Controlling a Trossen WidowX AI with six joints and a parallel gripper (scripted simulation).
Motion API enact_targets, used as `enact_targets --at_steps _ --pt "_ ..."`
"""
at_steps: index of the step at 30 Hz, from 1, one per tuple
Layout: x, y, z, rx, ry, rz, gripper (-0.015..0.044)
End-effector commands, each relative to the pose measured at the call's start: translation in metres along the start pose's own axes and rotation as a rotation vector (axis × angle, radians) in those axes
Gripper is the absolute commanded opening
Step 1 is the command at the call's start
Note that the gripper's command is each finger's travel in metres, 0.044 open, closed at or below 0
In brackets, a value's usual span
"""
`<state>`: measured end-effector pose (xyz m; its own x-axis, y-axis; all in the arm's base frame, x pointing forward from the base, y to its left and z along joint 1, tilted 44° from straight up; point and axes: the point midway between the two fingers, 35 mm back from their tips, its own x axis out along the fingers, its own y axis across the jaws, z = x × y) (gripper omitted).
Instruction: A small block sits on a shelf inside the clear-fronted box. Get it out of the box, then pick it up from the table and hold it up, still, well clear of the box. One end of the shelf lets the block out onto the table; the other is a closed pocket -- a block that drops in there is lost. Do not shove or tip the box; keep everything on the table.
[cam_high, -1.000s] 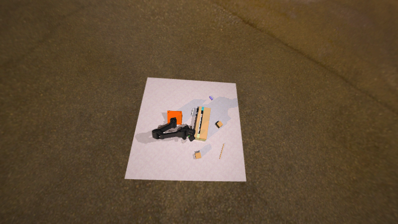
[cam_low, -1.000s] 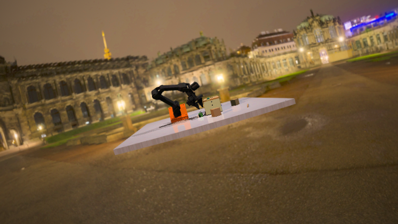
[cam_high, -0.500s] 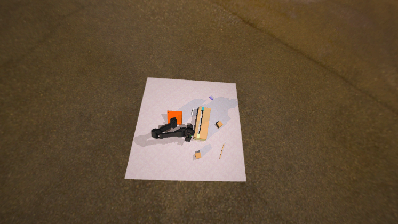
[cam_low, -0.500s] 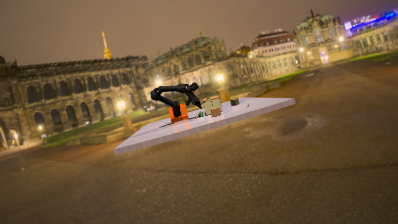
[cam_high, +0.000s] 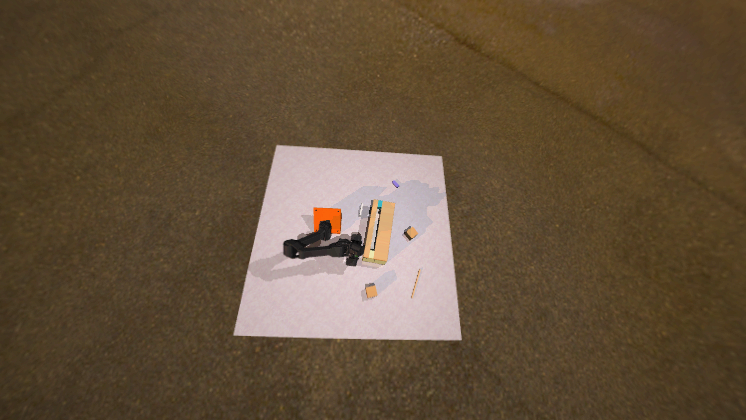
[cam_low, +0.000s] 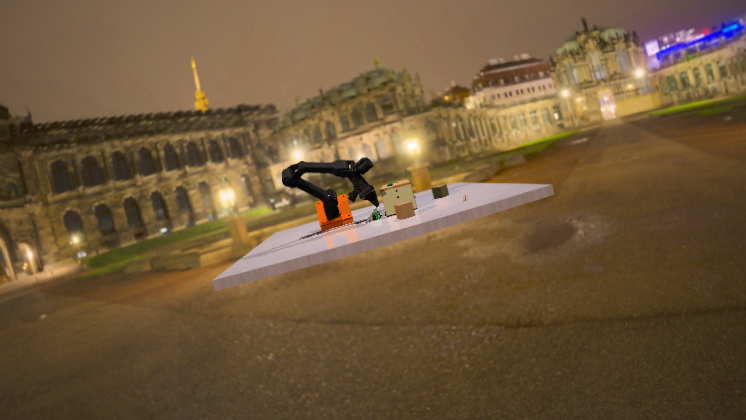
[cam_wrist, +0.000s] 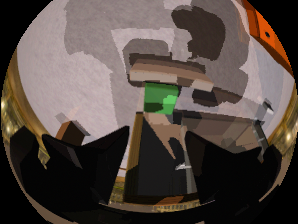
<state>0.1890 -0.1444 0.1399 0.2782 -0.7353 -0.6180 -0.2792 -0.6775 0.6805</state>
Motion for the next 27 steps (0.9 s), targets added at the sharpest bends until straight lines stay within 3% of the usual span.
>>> enact_targets --at_steps 1,27 --pt "0.006 -0.001 0.004 -0.004 0.000 -0.006 0.0285" --pt "0.040 0.001 0.025 -0.007 0.006 0.002 0.0285"
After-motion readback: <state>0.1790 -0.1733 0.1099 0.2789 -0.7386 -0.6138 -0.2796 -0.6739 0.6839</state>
